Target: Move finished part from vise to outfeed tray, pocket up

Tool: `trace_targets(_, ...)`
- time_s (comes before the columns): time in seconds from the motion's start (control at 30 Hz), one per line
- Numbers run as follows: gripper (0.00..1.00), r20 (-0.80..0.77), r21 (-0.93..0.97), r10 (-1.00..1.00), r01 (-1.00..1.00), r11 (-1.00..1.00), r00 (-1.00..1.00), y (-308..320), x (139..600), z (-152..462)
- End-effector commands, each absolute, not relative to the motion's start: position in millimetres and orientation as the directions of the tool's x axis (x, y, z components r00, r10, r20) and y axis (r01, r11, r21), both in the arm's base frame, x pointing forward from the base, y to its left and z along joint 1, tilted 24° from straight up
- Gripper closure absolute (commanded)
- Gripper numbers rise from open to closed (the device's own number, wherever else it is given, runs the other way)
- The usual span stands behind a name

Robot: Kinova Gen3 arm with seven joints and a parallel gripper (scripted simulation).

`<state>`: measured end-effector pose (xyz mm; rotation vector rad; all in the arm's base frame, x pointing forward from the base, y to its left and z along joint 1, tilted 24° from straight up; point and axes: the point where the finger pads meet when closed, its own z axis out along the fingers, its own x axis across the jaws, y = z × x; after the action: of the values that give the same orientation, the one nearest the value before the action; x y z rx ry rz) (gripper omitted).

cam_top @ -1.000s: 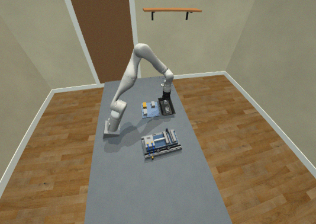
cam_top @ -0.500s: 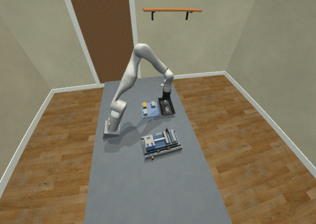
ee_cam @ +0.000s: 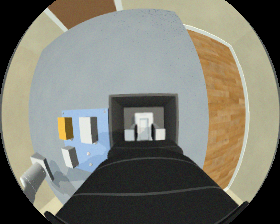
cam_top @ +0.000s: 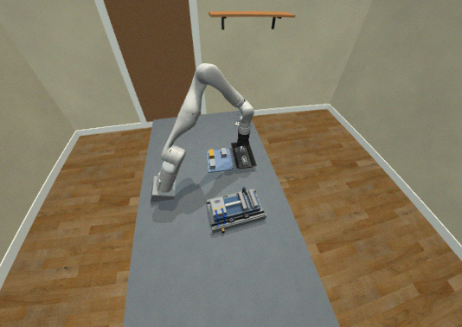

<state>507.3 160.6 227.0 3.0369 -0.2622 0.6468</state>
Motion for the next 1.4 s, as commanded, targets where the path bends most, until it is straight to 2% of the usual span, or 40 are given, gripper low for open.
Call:
trace_targets(0.0,1.0,0.408,-0.011,-0.159,-0.169,-0.986,0.899,160.8,507.5,227.8)
trace_targets(1.37,1.0,0.408,-0.012,-0.161,-0.171,-0.985,0.899,160.1,512.6,216.5)
